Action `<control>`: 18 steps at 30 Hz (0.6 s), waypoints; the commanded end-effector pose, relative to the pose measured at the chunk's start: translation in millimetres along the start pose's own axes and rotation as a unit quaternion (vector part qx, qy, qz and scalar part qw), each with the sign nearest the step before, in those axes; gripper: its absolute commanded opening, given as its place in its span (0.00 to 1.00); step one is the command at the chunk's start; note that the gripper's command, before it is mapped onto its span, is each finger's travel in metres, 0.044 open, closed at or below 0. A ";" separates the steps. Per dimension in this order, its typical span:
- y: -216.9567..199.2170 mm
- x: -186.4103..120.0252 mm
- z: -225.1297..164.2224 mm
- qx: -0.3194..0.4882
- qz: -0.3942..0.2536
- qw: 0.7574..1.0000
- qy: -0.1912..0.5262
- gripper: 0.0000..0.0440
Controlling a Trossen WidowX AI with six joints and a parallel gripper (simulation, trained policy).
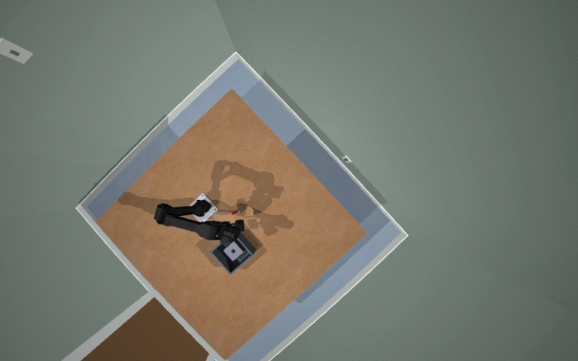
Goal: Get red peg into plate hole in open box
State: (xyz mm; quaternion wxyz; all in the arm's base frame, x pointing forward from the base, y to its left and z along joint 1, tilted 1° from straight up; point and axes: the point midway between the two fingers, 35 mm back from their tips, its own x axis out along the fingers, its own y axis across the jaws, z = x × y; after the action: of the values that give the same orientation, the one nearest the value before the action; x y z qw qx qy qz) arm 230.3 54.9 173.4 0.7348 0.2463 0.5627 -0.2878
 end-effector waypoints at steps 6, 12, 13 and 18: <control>0.3 19.0 -55.1 -0.003 -0.051 0.997 0.060 1.00; 2.7 40.6 -74.3 -0.006 -0.064 0.996 0.065 1.00; 3.0 45.0 -76.7 -0.006 -0.065 0.996 0.064 1.00; 4.8 68.5 -85.1 -0.009 -0.065 0.996 0.053 1.00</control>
State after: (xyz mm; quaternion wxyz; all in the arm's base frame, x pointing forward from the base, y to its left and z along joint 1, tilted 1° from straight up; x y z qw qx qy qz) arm 191.4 105.3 103.9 0.6837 0.2219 0.6219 -0.3107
